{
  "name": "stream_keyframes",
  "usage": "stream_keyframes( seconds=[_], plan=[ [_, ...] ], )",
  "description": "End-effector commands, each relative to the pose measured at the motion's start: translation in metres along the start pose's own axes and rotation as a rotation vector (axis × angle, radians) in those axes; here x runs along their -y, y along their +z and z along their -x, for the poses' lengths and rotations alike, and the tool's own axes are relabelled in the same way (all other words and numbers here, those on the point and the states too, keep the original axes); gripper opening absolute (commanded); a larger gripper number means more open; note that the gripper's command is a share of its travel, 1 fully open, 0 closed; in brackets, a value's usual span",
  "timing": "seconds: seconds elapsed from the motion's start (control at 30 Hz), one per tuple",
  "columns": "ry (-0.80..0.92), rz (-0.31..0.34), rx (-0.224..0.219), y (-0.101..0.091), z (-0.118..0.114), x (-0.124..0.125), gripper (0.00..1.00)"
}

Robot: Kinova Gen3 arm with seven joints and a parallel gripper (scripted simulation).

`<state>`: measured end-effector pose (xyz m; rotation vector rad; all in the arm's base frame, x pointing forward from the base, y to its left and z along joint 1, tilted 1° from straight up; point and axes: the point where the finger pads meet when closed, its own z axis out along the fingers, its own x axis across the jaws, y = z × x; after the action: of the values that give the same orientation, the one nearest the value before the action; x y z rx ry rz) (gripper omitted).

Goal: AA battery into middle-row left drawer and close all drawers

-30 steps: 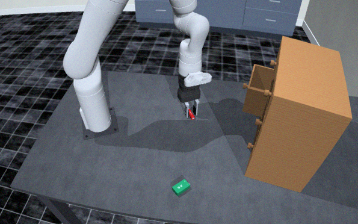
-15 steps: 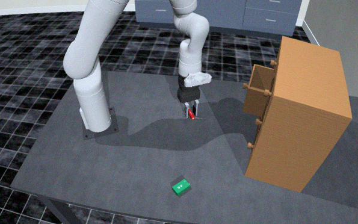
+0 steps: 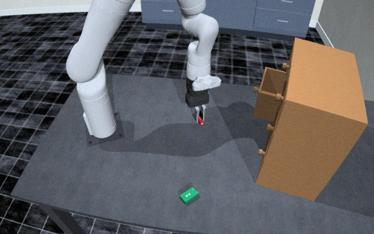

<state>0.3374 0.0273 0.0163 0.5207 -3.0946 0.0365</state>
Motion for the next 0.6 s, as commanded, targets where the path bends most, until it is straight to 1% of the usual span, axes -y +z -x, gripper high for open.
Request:
stream_keyframes(
  seconds=[0.0, 0.57],
  plan=[
    [0.002, -0.001, 0.000, 0.0007, -0.0010, 0.0000, 0.31],
    [0.002, -0.001, 0.002, -0.0019, 0.0002, 0.0001, 0.31]
  ],
)
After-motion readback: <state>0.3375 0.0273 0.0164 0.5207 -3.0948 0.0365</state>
